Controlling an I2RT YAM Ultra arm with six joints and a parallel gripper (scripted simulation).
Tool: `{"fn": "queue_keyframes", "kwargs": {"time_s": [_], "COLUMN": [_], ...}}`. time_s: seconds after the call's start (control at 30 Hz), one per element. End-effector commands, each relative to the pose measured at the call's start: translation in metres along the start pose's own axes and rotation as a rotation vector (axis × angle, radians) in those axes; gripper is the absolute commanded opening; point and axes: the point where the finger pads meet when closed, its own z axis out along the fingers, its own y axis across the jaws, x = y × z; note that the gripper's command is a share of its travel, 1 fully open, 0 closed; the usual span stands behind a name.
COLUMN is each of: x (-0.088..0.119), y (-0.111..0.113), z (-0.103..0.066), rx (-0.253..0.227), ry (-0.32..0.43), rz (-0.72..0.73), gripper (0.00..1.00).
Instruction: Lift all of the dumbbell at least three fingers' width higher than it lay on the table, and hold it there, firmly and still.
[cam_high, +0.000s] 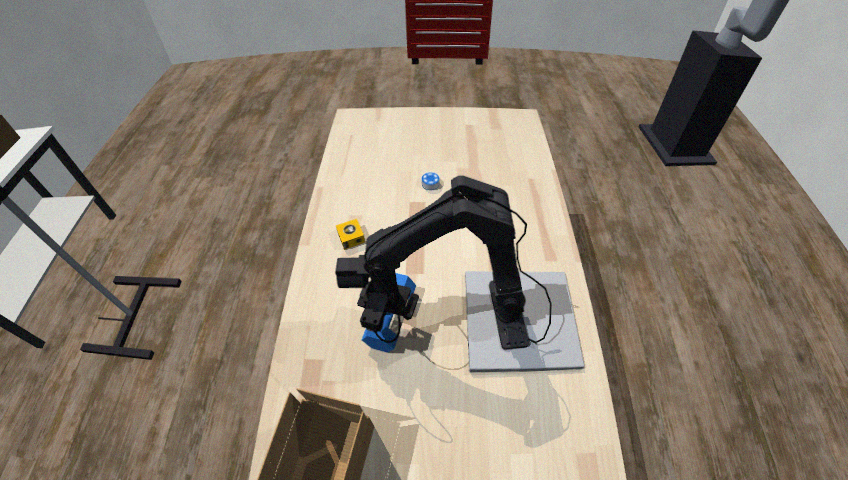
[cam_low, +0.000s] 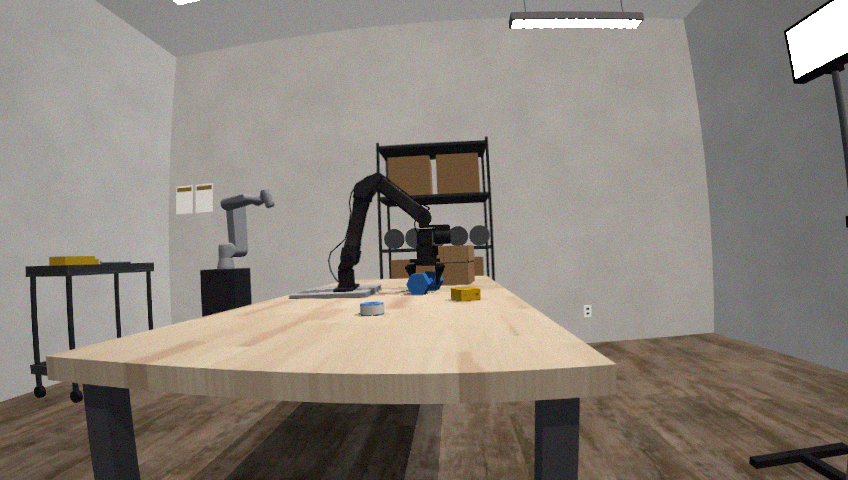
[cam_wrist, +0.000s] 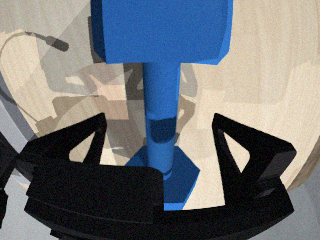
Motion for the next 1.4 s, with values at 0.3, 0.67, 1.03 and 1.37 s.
{"fn": "queue_keyframes", "kwargs": {"time_s": [0.3,0.67,1.03,1.37], "x": [0.0000,-0.0003,-0.0003,-0.0003], "y": [-0.0019,-0.0004,-0.0004,-0.0004], "z": [-0.0081,-0.0091,-0.0091,-0.0091], "rx": [0.028,0.021,0.021,0.021], "ry": [-0.022,-0.020,-0.020,-0.020], "rz": [0.003,0.004,0.004,0.004], "gripper": [1.00,0.00,0.00,0.00]}}
